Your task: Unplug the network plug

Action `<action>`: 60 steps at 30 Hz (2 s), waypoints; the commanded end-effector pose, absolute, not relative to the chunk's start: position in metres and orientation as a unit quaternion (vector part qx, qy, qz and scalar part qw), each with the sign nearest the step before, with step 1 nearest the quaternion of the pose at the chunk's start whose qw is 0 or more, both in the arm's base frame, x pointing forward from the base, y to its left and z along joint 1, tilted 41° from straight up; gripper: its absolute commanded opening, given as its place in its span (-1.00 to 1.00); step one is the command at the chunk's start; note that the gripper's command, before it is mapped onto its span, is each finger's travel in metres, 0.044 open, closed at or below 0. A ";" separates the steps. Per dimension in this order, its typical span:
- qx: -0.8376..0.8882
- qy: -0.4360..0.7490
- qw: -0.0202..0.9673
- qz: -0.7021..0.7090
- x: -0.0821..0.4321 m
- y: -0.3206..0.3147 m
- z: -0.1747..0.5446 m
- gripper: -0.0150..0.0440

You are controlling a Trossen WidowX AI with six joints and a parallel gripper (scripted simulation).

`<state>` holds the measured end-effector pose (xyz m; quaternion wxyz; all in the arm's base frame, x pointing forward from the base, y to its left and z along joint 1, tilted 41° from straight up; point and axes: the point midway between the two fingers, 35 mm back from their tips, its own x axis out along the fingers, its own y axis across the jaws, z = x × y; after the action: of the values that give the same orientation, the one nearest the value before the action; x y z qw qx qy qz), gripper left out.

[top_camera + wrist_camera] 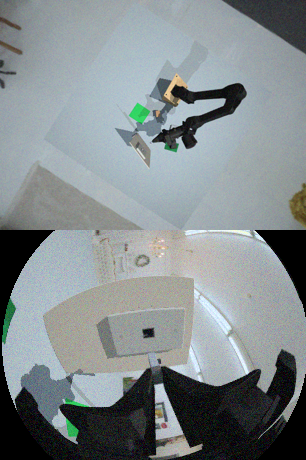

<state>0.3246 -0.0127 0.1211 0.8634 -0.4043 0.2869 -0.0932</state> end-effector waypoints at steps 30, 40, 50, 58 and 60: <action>-0.423 0.318 0.847 -0.046 0.320 -0.048 0.135 -0.49; -0.434 0.357 0.827 0.011 0.325 -0.057 0.099 -0.49; -0.434 0.389 0.810 0.065 0.322 -0.068 0.064 -0.49; -0.426 0.407 0.800 0.113 0.319 -0.073 0.036 -0.49; -0.423 0.411 0.798 0.125 0.318 -0.074 0.029 -0.49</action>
<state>0.3200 -0.0718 0.0432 0.8031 -0.4274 0.4024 0.1019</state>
